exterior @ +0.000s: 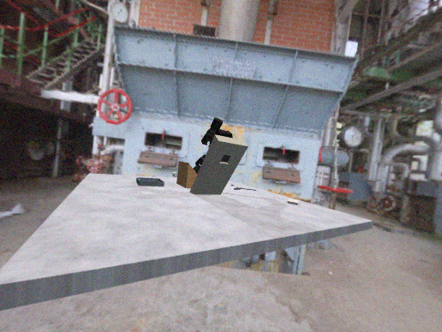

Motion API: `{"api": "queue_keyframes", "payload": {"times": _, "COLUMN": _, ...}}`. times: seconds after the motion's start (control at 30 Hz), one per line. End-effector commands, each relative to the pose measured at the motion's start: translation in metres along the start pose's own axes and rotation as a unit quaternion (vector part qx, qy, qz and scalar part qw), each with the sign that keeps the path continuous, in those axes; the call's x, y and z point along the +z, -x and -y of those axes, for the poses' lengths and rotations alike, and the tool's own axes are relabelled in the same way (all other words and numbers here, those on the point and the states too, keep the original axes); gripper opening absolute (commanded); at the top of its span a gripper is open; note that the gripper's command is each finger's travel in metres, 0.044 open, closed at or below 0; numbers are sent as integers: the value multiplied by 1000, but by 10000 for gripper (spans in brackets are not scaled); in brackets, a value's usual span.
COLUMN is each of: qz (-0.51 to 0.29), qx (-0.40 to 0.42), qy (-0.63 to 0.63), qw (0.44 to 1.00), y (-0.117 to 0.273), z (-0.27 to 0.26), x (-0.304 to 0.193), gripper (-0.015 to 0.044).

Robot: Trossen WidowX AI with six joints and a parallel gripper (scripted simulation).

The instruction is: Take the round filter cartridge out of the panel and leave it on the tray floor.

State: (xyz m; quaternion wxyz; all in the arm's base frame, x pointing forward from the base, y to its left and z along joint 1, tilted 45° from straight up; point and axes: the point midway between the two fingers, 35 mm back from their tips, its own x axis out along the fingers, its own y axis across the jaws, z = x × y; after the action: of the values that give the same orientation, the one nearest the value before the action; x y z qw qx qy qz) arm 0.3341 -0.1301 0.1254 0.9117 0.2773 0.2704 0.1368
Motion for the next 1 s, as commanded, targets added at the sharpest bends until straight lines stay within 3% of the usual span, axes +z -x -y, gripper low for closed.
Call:
{"api": "queue_keyframes", "payload": {"times": 0.0, "qz": -2, "qx": -2, "qy": -5, "qw": 1000, "y": -2, "z": 2, "x": -3, "gripper": 102}}
{"api": "queue_keyframes", "payload": {"times": 0.97, "qz": -2, "qx": -1, "qy": -5, "qw": 1000, "y": -5, "z": 2, "x": -3, "gripper": 102}}
